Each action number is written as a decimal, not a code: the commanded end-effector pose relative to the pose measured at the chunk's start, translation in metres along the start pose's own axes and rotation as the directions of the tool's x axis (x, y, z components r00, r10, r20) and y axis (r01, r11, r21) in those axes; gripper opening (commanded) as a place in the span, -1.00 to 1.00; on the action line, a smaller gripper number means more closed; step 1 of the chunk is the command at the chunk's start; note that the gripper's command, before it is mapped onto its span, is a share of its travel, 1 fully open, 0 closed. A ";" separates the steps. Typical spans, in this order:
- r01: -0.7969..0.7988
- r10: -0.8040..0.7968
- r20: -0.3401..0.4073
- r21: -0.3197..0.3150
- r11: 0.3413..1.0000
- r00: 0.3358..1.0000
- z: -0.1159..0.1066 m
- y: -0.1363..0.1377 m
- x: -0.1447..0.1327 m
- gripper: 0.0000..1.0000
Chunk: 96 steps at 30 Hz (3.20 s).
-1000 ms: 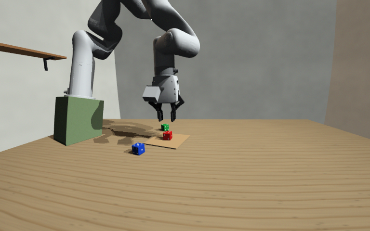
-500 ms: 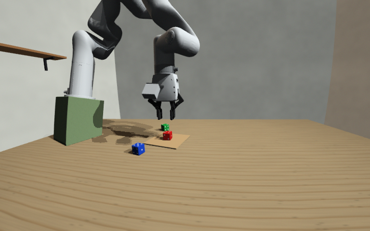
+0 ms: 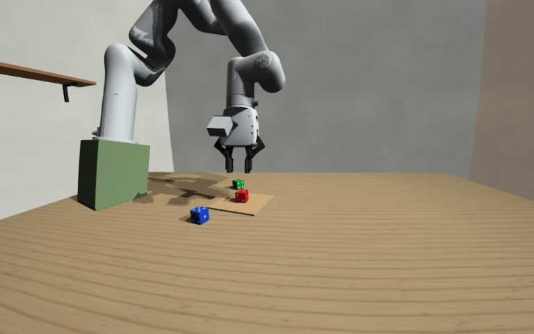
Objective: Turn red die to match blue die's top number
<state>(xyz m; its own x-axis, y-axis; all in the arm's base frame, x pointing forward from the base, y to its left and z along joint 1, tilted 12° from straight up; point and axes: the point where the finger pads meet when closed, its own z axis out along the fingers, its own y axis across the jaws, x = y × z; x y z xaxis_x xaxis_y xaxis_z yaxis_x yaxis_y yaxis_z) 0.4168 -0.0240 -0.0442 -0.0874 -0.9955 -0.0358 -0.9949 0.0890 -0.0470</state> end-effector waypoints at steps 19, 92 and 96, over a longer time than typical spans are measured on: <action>-0.006 0.005 -0.153 -0.003 1.000 0.988 -0.001 -0.002 -0.003 -0.05; -0.005 0.014 -0.579 0.018 1.000 0.815 0.020 -0.007 -0.014 -0.05; -0.005 0.014 -0.579 0.018 1.000 0.815 0.026 -0.007 -0.015 -0.05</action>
<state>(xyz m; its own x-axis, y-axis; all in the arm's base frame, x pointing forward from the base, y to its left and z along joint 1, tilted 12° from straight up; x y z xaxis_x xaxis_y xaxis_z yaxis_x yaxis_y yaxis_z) 0.4251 -0.0100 -0.0654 -0.1123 -0.8285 0.5486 -0.9937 0.0935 -0.0623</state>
